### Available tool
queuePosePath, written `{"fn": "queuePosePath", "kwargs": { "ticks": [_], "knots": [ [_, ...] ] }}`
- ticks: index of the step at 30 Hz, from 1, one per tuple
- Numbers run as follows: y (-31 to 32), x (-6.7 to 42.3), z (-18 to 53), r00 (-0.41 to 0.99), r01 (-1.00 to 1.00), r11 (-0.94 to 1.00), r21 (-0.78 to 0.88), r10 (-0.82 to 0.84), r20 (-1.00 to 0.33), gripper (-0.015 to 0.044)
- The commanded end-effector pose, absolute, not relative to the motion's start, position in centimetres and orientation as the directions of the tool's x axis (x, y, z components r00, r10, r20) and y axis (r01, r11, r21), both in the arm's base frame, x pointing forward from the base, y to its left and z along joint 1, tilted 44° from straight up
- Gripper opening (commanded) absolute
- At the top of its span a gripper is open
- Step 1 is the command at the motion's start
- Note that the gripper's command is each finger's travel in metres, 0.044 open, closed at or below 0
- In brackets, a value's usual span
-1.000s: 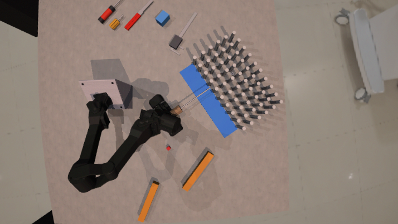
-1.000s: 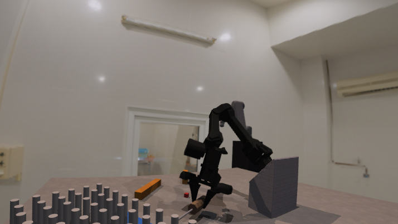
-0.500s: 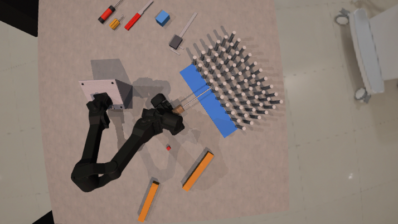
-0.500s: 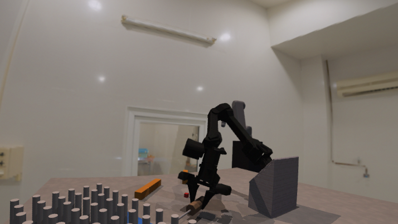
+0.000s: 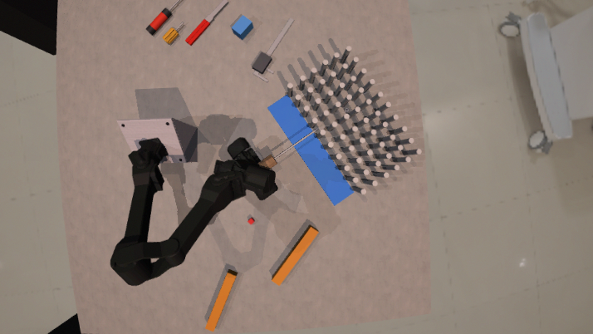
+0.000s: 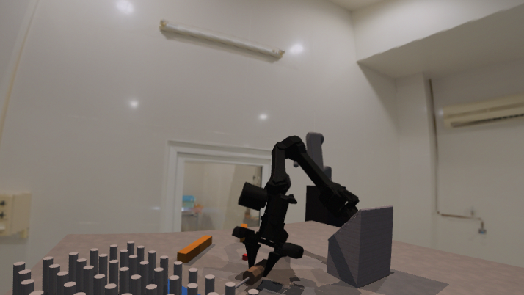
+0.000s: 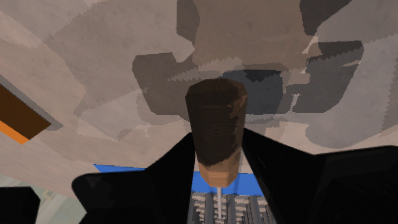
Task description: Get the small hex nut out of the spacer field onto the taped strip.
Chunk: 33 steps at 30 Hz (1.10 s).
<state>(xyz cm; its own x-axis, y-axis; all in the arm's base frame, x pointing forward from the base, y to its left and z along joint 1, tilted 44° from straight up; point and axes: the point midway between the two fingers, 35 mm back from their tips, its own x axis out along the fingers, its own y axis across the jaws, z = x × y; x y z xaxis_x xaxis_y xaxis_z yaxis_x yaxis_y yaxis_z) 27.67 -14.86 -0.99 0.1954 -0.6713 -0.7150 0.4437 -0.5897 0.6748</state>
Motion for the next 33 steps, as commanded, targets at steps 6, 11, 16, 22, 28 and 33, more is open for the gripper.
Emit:
{"fn": "queuePosePath", "kwargs": {
  "ticks": [6,11,16,22,28,33],
  "knots": [
    [-14.8,28.3,-1.1,0.198,0.435,-0.591,0.679,-0.673,-0.713,0.0],
    [-14.7,28.6,-1.2,0.198,0.435,-0.592,0.679,-0.673,-0.713,0.0],
    [-14.6,28.9,-1.3,0.198,0.435,-0.592,0.679,-0.672,-0.713,0.0],
    [-14.5,29.2,-1.4,0.198,0.435,-0.592,0.679,-0.672,-0.713,0.0],
    [-14.5,29.6,-1.5,0.199,0.435,-0.592,0.679,-0.672,-0.713,0.0],
    [-14.4,29.8,-1.6,0.199,0.434,-0.592,0.679,-0.672,-0.713,0.0]
  ]
}}
